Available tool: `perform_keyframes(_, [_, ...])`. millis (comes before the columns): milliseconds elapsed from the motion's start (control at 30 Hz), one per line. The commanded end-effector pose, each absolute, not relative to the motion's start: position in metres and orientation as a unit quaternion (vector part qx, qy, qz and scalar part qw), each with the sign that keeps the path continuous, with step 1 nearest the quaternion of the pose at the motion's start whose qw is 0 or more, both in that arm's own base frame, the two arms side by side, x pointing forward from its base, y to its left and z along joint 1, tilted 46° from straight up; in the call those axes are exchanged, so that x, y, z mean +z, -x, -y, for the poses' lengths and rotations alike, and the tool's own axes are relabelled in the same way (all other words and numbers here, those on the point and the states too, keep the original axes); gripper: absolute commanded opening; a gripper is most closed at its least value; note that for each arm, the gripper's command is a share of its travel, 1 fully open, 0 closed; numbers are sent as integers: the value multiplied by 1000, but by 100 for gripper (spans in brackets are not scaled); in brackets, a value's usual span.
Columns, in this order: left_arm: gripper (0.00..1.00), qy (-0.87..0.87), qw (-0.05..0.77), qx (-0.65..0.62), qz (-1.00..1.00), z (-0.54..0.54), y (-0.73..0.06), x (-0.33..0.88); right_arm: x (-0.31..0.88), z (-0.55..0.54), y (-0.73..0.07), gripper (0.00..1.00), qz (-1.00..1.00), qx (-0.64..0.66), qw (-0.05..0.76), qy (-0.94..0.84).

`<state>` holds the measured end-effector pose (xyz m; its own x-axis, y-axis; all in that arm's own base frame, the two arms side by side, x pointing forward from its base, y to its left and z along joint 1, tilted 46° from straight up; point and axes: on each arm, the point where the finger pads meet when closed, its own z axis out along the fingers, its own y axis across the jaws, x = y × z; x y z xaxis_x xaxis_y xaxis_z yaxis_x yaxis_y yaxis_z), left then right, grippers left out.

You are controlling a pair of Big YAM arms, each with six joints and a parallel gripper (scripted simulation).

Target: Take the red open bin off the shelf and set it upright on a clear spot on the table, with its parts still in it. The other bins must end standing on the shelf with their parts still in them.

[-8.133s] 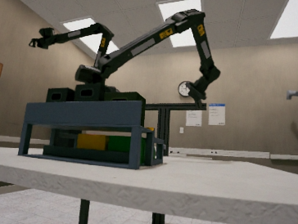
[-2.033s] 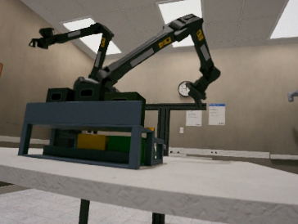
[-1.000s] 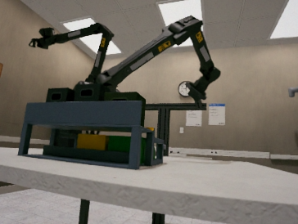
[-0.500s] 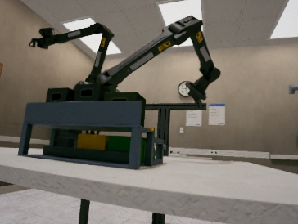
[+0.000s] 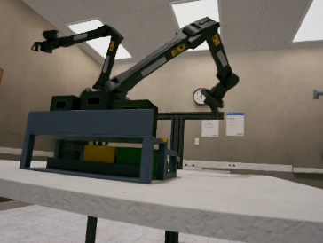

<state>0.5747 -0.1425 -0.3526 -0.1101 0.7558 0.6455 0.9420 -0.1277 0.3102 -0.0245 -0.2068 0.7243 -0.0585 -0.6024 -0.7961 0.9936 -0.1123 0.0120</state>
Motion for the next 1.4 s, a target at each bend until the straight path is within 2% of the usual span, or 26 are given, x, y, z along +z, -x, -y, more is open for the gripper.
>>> perform_keyframes(0, [43,652,120,-371,650,141,-587,-354,751,178,23,100,-277,-682,600,-315])
perform_keyframes(400, [43,651,117,-372,651,143,-589,-351,751,178,23,100,-277,-682,600,-315])
perform_keyframes(433, [13,651,117,-372,651,143,-589,-351,751,178,23,100,-277,-682,600,-315])
perform_keyframes(1367, [13,656,131,-367,647,137,-575,-354,751,178,23,100,-277,-682,600,-315])
